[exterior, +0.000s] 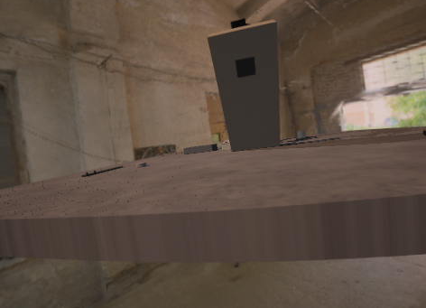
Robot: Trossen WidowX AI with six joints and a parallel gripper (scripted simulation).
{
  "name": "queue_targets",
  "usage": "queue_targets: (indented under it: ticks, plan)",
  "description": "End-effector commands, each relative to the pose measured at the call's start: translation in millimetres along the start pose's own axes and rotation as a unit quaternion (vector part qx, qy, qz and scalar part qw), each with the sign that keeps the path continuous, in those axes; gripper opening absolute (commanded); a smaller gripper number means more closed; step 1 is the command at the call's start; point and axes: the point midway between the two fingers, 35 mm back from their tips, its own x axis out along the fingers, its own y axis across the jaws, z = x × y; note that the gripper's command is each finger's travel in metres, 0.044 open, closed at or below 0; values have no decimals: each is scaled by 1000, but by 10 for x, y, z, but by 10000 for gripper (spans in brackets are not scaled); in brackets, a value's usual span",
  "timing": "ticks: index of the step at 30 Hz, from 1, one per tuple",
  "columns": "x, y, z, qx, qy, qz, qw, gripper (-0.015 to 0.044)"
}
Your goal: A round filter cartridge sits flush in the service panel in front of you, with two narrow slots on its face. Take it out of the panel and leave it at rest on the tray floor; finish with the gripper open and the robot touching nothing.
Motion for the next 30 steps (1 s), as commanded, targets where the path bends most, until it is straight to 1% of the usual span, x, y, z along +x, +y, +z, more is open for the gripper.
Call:
queue_targets:
  ticks: [1, 11, 12, 14, 17, 20, 22, 25, 30]
  plan:
    - [35, -18, -14, 2, -4, 11, 1000, 114]
    - [-429, -605, -240, 0, 0, 1, 1000, 377]
    - [-423, -596, -236, 8, -1, 2, 1000, 350]
    - [-381, -522, -205, 72, -5, 16, 997, 305]
    - [-293, -350, -131, 219, -9, 51, 974, 305]
    - [-216, -176, -56, 359, -2, 86, 929, 305]
    - [-172, -58, -4, 447, 9, 109, 888, 305]
    - [-115, 120, 74, 569, 32, 139, 810, 305]
    - [-46, 419, 206, 740, 92, 178, 643, 305]
